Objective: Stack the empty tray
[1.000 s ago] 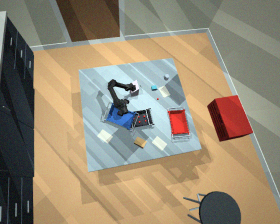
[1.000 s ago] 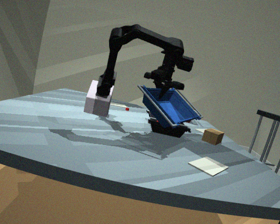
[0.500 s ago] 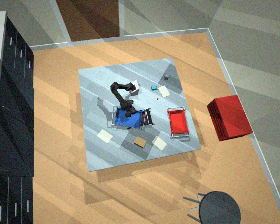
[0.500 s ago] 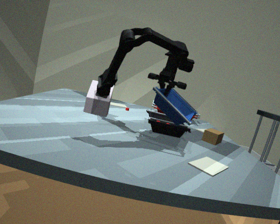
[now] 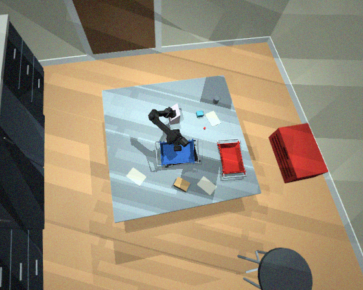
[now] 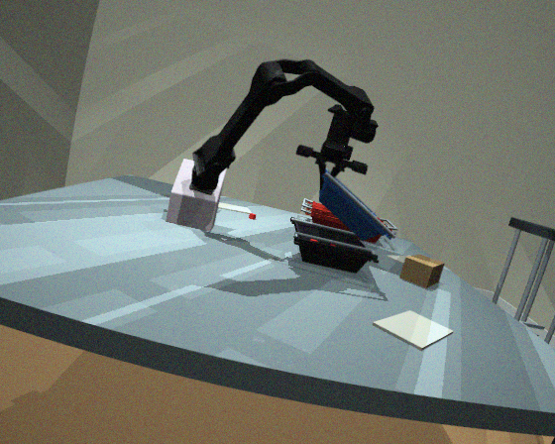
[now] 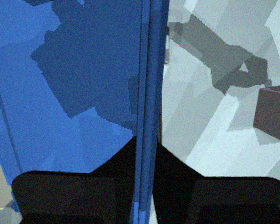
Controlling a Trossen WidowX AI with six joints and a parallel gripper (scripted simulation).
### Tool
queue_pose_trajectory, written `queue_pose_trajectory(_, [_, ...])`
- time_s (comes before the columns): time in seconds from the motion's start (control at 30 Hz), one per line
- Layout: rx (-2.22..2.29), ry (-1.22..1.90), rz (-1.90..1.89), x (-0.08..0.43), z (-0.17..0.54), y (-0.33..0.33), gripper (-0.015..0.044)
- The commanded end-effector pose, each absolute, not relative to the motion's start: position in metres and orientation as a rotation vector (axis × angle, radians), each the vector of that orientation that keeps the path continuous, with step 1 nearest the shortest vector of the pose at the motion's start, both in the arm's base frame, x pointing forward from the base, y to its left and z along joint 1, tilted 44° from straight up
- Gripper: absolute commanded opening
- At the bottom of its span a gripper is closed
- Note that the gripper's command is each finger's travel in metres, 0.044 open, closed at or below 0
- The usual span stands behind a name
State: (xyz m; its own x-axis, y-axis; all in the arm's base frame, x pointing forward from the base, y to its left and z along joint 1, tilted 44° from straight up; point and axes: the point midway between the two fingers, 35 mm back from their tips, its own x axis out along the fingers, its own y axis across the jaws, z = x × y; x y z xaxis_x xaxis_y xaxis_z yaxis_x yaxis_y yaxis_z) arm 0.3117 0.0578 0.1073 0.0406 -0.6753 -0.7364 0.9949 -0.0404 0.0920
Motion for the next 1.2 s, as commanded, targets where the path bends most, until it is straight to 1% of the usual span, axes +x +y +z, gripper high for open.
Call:
queue_pose_trajectory(0.0, [0.684, 0.598, -1.411, 0.3149, 0.0987, 0.0805, 0.0])
queue_pose_trajectory(0.13, [0.646, 0.617, -1.395, 0.3139, 0.0907, 0.0892, 0.0])
queue_pose_trajectory(1.17, [0.646, 0.617, -1.395, 0.3139, 0.0907, 0.0892, 0.0])
